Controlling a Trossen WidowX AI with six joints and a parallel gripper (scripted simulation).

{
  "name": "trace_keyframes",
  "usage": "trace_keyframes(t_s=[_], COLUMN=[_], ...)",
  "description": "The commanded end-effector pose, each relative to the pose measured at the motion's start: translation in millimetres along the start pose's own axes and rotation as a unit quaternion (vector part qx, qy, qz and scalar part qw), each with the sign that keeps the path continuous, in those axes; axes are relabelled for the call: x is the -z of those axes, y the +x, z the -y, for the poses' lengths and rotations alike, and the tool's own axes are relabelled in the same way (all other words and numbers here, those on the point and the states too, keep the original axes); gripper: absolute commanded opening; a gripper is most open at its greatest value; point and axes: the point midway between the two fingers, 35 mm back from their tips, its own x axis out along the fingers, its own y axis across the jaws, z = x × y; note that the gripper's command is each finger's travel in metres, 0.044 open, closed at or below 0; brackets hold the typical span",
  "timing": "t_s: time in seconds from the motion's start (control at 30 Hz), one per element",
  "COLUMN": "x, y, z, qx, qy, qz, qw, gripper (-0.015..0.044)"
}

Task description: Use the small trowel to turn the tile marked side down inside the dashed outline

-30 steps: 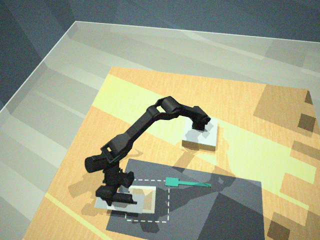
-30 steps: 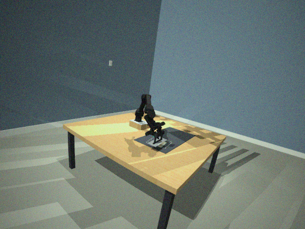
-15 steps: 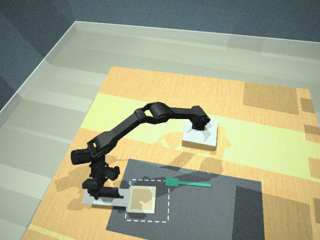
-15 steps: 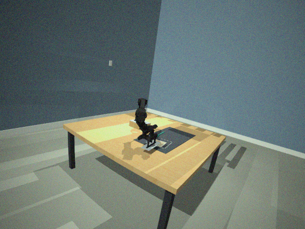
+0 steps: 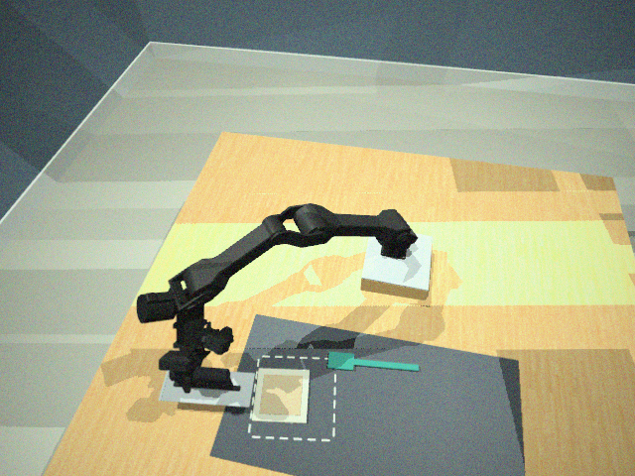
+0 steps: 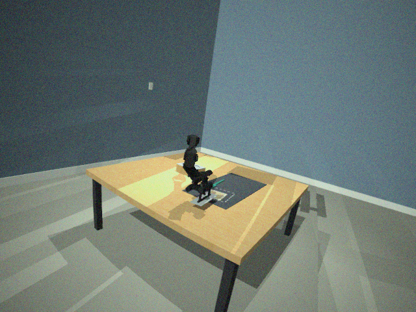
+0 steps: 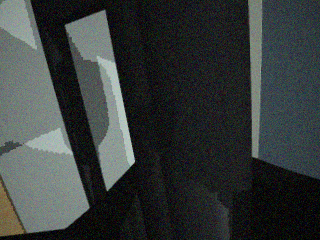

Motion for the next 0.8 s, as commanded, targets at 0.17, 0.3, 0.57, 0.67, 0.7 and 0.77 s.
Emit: trace_keyframes(t_s=[0.17, 0.3, 0.57, 0.67, 0.7, 0.77], x=[2.6, 2.9, 3.3, 3.3, 3.3, 3.3], y=[4.2, 8.6, 17.4, 20.6, 21.7, 23.1], z=[-2.3, -7.2, -17.1, -20.9, -22.1, -23.8], qx=[0.007, 0.007, 0.007, 0.007, 0.007, 0.007], qy=[-0.006, -0.006, -0.006, -0.006, -0.006, -0.006], qz=[-0.001, -0.001, -0.001, -0.001, -0.001, -0.001], qw=[1.0, 1.0, 1.0, 1.0, 1.0, 1.0], gripper=[0.0, 0.0, 0.0, 0.0, 0.0, 0.0])
